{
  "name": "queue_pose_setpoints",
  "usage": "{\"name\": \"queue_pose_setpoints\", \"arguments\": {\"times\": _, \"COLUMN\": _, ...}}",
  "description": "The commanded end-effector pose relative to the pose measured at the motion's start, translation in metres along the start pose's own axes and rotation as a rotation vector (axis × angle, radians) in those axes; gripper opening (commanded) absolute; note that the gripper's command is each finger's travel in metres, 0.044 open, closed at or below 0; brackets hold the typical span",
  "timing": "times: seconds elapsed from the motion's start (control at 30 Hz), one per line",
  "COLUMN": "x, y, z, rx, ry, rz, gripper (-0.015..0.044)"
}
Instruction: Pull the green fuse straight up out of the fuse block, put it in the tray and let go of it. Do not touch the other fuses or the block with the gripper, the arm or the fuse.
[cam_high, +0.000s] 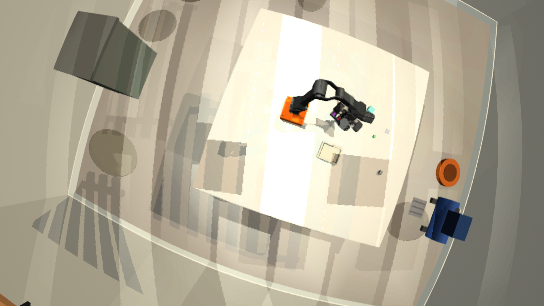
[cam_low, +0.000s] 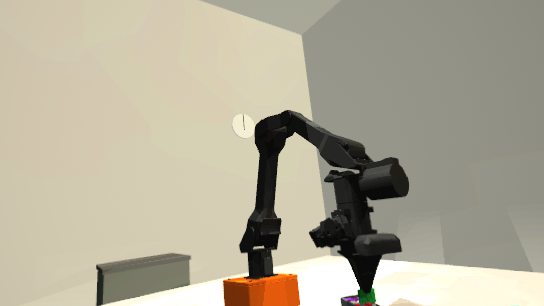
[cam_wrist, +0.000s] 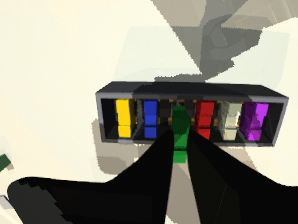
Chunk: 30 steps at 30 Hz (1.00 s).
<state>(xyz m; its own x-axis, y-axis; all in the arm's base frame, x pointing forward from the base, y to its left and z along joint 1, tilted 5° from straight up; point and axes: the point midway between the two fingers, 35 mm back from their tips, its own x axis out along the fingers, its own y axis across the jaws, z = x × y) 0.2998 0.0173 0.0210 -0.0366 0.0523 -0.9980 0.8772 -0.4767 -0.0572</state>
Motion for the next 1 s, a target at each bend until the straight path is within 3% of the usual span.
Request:
{"name": "queue_pose_setpoints", "arguments": {"times": 0.0, "x": -0.003, "y": 0.000, "z": 0.000, "rx": -0.003, "ry": 0.003, "rz": -0.001, "gripper": 0.0000}}
{"name": "queue_pose_setpoints", "arguments": {"times": 0.97, "x": -0.031, "y": 0.000, "z": 0.000, "rx": -0.002, "ry": 0.004, "rz": -0.001, "gripper": 0.0000}}
